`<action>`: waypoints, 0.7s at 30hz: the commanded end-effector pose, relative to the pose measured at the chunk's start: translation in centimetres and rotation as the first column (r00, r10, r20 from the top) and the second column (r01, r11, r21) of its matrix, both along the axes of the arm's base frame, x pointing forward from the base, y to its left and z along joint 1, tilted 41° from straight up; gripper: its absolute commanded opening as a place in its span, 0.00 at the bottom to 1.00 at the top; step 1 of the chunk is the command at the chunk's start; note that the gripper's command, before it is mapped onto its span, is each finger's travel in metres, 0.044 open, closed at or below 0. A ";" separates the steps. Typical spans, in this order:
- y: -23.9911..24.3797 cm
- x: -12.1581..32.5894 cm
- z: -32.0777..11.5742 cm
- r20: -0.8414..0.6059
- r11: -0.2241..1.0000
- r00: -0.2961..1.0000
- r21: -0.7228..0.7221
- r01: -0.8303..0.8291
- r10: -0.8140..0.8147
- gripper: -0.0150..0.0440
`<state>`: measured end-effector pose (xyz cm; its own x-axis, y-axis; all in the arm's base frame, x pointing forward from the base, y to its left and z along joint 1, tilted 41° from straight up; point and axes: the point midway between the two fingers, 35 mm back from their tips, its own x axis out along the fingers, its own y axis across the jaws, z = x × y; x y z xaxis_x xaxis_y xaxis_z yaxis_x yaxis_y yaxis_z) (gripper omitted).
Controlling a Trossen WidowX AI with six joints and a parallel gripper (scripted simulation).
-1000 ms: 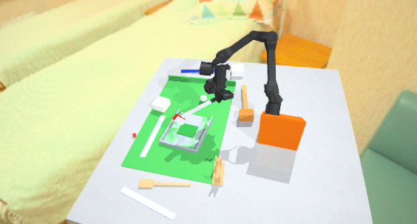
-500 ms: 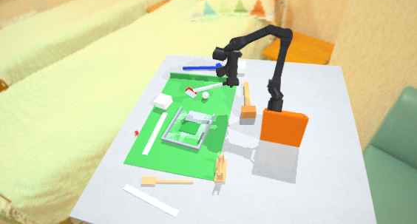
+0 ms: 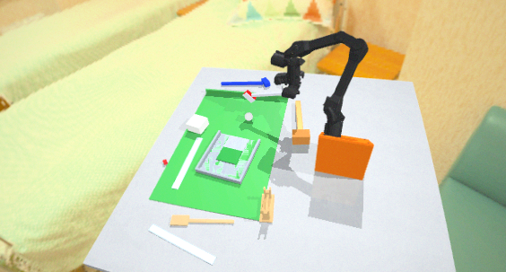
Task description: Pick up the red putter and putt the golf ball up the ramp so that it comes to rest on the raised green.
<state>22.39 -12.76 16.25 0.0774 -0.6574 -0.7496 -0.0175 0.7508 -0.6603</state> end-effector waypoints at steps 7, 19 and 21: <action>-2.2 0.2 -2.3 0.009 1.000 1.000 -0.003 0.007 -0.007 0.25; -3.3 0.3 -3.5 0.009 1.000 1.000 -0.005 0.007 -0.007 0.25; -3.5 0.3 -3.7 0.009 1.000 1.000 -0.005 0.007 -0.007 0.25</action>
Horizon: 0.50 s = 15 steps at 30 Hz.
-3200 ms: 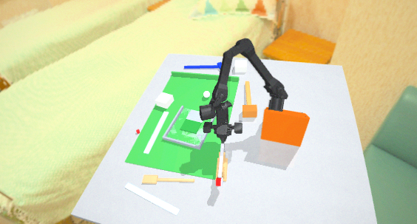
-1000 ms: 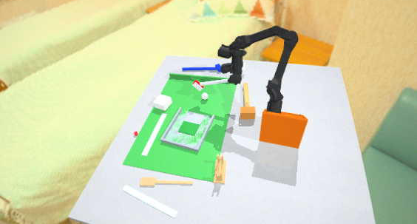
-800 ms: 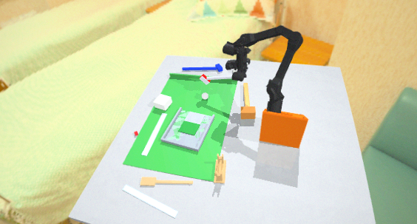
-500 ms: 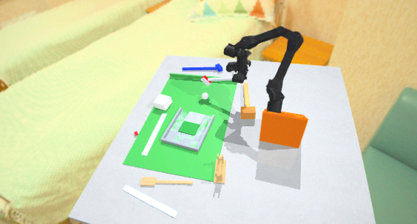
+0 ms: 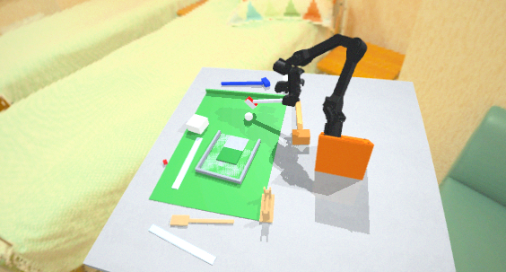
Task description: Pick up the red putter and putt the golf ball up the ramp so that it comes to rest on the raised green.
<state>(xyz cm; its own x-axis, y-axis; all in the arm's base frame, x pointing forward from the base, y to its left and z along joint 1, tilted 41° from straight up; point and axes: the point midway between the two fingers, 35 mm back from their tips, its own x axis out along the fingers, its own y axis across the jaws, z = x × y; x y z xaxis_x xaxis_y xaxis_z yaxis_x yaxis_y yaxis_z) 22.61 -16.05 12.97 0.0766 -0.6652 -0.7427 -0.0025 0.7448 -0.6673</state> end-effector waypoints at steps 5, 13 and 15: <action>-0.7 0.1 -1.1 -0.001 1.000 1.000 0.004 -0.005 0.005 0.25; -1.2 0.1 -1.4 -0.002 1.000 1.000 -0.001 0.001 -0.001 0.25; -1.2 0.1 -1.4 -0.002 1.000 1.000 -0.001 0.001 -0.001 0.25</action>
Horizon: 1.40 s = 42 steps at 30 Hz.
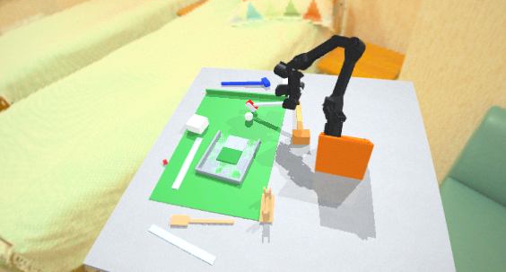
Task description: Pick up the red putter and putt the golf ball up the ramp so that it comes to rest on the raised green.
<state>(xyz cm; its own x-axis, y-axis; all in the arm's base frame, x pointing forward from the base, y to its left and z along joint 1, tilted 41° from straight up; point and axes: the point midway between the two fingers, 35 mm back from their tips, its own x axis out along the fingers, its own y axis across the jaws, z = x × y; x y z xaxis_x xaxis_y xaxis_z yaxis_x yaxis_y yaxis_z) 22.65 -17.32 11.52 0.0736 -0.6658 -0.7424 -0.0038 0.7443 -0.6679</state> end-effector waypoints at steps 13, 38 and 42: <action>-1.4 0.1 1.2 0.002 1.000 1.000 0.002 -0.003 0.003 0.25; 8.1 -0.1 -7.5 0.000 1.000 1.000 0.010 -0.006 0.006 0.25; 8.4 0.0 -7.2 0.000 1.000 1.000 0.012 -0.006 0.006 0.25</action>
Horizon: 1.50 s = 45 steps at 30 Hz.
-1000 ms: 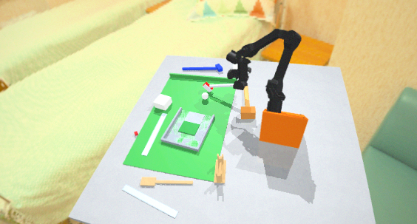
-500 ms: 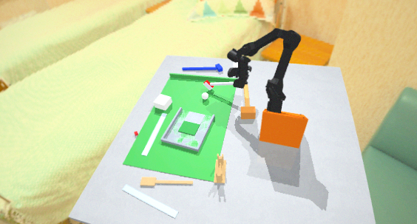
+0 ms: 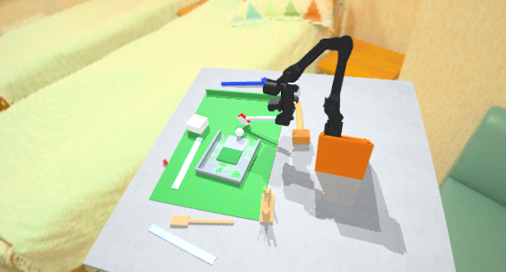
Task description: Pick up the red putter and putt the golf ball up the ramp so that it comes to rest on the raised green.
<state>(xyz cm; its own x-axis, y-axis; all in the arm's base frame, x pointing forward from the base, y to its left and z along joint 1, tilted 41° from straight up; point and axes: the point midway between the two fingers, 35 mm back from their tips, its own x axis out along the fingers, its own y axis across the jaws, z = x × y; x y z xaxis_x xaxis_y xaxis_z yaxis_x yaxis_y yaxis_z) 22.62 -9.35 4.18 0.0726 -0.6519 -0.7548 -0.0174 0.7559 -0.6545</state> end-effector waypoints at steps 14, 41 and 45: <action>4.1 -0.4 4.3 0.009 1.000 1.000 -0.005 0.004 -0.004 0.25; 3.7 -0.4 3.6 0.002 1.000 1.000 -0.004 0.001 -0.001 0.25; 3.7 -0.4 3.6 0.002 1.000 1.000 -0.004 0.001 -0.001 0.25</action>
